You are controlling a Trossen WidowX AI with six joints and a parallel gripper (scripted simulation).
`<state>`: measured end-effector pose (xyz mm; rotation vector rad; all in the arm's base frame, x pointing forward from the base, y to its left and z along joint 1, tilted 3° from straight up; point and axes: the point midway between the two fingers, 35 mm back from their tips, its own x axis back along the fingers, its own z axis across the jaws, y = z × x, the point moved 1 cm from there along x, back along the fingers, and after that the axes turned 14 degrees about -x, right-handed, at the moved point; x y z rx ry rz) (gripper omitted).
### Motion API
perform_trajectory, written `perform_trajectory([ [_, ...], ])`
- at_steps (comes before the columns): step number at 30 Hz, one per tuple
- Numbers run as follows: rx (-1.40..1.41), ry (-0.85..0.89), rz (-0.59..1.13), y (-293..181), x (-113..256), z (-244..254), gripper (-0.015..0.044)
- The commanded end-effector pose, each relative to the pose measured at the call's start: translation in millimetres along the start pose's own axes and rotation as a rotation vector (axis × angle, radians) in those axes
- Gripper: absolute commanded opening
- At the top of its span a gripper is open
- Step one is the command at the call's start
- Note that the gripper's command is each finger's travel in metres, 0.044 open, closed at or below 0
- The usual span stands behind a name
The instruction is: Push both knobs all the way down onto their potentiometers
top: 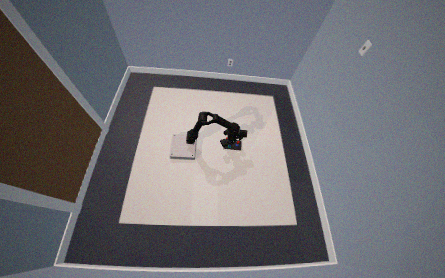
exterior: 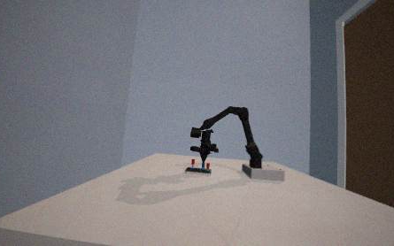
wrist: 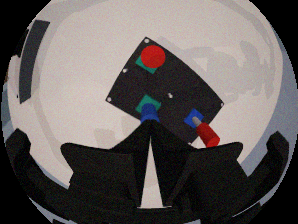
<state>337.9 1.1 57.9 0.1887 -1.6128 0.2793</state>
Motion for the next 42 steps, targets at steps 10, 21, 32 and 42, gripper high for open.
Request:
perform_trajectory([
  [10,0.003,0.017,-0.006,0,-16,-2,0.0000],
  [21,0.003,0.017,-0.006,0,-16,-2,0.0000],
  [32,0.003,0.017,-0.006,0,-12,-2,0.0000],
  [42,0.003,0.017,-0.006,-1,4,-3,0.0000],
])
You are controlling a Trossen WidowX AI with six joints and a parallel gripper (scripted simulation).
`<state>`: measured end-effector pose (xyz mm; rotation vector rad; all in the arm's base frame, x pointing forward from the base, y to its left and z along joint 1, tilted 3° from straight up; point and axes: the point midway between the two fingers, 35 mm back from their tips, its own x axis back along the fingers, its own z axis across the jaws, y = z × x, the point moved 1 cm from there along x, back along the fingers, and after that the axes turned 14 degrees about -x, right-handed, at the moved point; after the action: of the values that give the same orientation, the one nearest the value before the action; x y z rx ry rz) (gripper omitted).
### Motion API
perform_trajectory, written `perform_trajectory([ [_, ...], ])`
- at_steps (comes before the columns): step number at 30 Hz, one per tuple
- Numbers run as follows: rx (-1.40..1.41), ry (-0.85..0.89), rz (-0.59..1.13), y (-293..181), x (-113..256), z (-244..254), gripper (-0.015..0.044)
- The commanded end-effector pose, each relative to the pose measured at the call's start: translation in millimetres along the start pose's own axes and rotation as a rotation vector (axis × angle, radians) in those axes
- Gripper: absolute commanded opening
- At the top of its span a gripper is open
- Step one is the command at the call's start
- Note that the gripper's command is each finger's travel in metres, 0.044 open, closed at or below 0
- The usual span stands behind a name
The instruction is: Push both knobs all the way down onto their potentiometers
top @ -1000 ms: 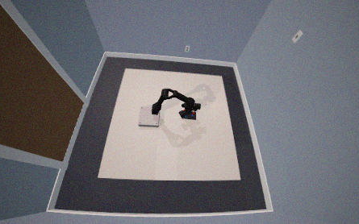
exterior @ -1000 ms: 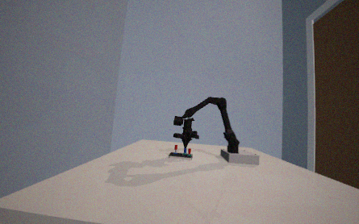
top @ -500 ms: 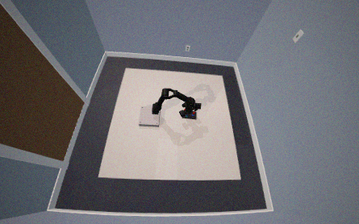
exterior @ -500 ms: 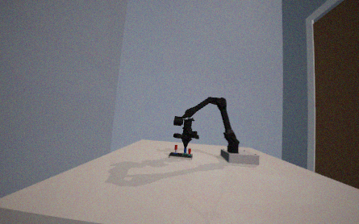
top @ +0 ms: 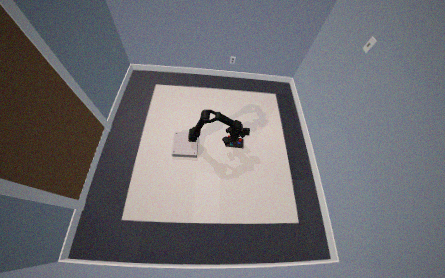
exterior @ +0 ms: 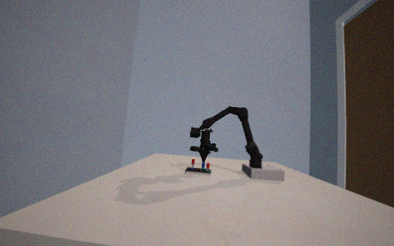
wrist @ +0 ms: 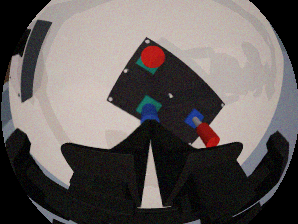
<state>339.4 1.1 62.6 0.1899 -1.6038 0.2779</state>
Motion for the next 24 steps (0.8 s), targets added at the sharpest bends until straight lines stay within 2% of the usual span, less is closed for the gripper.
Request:
perform_trajectory([
  [1,0.002,0.008,-0.004,0,1,-1,0.0000],
  [11,0.002,0.008,-0.004,0,16,-1,0.0000],
  [20,0.001,0.015,-0.004,1,11,2,0.0236],
  [24,-0.013,0.017,-0.006,15,25,36,0.0341],
])
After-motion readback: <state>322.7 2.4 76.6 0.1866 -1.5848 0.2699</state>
